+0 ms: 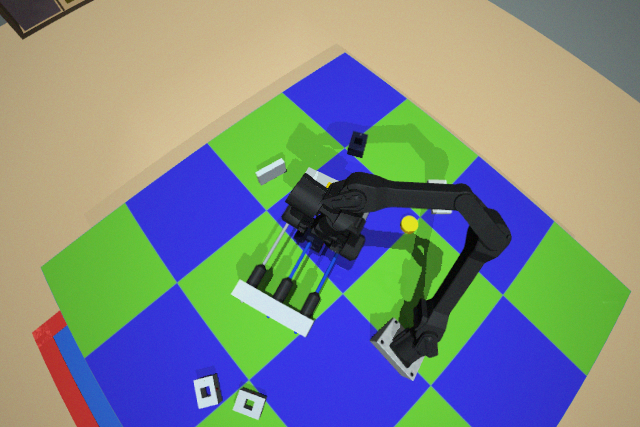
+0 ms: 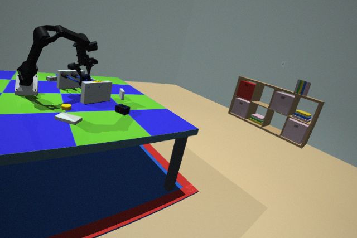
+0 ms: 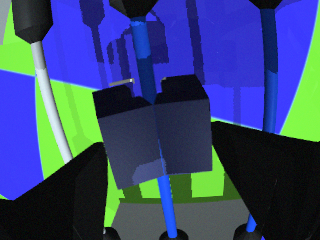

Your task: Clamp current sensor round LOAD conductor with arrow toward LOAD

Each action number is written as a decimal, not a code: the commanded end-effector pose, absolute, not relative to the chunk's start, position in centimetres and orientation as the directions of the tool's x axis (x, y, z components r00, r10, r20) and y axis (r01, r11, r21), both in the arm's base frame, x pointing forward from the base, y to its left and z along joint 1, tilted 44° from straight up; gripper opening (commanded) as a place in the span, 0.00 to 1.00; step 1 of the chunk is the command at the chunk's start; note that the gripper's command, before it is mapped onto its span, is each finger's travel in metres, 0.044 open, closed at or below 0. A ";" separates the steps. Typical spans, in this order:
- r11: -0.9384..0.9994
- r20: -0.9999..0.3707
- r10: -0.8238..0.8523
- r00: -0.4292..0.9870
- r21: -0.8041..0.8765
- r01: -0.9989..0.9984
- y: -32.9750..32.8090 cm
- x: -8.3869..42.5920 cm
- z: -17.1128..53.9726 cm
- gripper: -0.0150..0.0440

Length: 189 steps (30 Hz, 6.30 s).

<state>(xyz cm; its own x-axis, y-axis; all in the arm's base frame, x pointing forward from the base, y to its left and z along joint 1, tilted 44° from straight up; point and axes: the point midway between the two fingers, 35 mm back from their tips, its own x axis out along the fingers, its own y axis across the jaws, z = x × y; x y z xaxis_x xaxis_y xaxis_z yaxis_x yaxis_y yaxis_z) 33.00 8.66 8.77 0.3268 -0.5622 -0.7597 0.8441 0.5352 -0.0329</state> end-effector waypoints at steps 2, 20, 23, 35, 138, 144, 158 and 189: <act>0.534 -0.760 -0.562 0.327 -0.031 0.845 8.7 33.0 8.8 0.25; 0.482 -0.756 -0.606 0.248 -0.101 0.870 8.9 33.6 8.6 0.25; 0.459 -0.751 -0.624 0.215 -0.130 0.879 8.9 33.8 8.5 0.25; 0.412 -0.733 -0.664 0.148 -0.194 0.890 8.9 34.1 8.5 0.34; 0.403 -0.734 -0.663 0.147 -0.184 0.896 4.9 35.2 3.9 0.25; 0.403 -0.734 -0.663 0.147 -0.184 0.896 4.9 35.2 3.9 0.25; 0.403 -0.734 -0.663 0.147 -0.184 0.896 4.9 35.2 3.9 0.25; 0.538 -0.755 -0.567 0.329 -0.037 0.842 5.9 35.0 4.9 0.25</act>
<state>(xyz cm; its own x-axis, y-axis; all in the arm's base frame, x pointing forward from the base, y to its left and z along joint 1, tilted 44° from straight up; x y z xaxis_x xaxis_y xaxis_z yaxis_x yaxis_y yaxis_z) 35.18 5.00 3.99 0.2714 -0.6016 -0.7513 0.8666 0.4924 -0.0813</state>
